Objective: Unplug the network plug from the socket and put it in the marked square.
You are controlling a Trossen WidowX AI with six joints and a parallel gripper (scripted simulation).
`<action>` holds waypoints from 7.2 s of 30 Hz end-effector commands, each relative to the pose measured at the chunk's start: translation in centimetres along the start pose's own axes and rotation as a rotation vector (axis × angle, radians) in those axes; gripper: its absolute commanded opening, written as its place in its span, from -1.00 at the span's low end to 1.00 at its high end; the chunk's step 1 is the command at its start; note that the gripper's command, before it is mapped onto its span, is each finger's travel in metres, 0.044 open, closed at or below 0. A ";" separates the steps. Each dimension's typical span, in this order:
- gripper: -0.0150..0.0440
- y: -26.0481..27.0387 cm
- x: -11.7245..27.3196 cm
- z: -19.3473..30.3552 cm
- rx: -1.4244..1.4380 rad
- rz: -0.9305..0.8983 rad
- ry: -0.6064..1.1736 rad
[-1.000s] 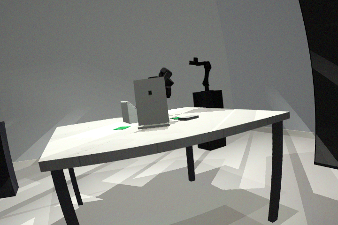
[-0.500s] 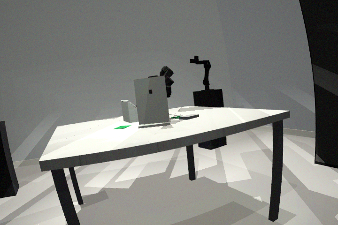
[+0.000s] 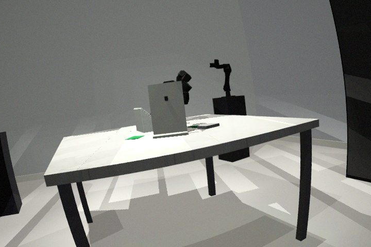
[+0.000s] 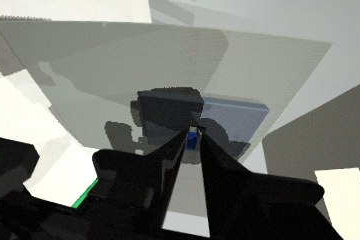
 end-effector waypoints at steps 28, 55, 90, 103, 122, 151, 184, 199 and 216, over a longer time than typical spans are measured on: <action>-0.49 0.0 0.7 0.1 0.006 -0.005 -0.002; -0.49 -0.1 2.1 0.3 0.006 -0.005 -0.002; -0.49 -0.1 3.7 0.4 0.006 -0.005 -0.001; -0.49 -0.1 4.3 0.4 0.006 -0.006 -0.001; -0.49 -0.1 5.2 0.4 0.006 -0.006 -0.001; -0.49 -0.1 6.5 0.5 0.006 -0.006 0.000; -0.49 -3.1 8.1 2.2 0.047 -0.220 0.061; -0.49 3.4 10.4 5.1 0.024 -0.721 0.207; -0.49 6.0 12.4 5.9 -0.036 -0.930 0.271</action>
Point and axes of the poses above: the point midway between the two fingers, 35 mm back from their tips, its own x axis back along the fingers, its own y axis across the jaws, z = x × y, the point moved 1 cm from there along x, back along the fingers, and after that the axes turned 11 degrees about -x, right-handed, at the moved point
